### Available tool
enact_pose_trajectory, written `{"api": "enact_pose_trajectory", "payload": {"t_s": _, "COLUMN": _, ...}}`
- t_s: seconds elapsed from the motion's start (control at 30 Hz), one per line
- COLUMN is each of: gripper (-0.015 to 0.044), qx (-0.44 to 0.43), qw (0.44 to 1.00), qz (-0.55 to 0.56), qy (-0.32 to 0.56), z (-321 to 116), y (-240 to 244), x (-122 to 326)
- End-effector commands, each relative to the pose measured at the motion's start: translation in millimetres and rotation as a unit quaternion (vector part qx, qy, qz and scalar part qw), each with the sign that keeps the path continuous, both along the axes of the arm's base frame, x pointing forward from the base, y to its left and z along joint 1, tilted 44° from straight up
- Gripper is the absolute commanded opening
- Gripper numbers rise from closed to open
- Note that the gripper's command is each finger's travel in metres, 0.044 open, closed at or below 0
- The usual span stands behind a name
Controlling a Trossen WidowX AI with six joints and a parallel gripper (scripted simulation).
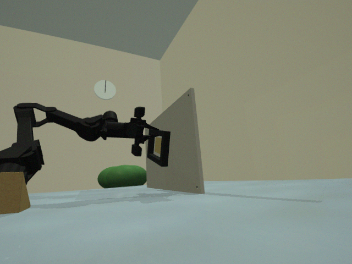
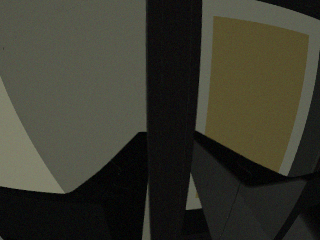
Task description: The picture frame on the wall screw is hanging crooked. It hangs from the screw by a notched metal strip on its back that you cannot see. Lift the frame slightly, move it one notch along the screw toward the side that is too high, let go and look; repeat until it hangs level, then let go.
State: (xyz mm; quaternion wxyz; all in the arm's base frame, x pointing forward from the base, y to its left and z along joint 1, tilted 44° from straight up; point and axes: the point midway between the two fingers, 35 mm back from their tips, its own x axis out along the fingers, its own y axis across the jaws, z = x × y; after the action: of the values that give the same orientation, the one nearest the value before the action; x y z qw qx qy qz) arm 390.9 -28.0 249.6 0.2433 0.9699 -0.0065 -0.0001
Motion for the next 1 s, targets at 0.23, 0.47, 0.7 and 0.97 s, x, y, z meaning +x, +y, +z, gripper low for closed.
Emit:
{"api": "enact_pose_trajectory", "payload": {"t_s": 0.23, "gripper": 0.0, "qx": -0.003, "qw": 1.0, "qz": -0.004, "qy": -0.005, "z": 3.9, "y": -1.3, "x": 0.1}}
{"api": "enact_pose_trajectory", "payload": {"t_s": 0.47, "gripper": 0.0, "qx": -0.003, "qw": 1.0, "qz": -0.004, "qy": -0.005, "z": 4.8, "y": -1.1, "x": 0.1}}
{"api": "enact_pose_trajectory", "payload": {"t_s": 0.7, "gripper": 0.0, "qx": -0.003, "qw": 1.0, "qz": -0.004, "qy": -0.005, "z": 5.5, "y": -1.0, "x": 0.1}}
{"api": "enact_pose_trajectory", "payload": {"t_s": 0.97, "gripper": 0.0, "qx": -0.003, "qw": 1.0, "qz": -0.004, "qy": -0.005, "z": 6.4, "y": -0.7, "x": 0.1}}
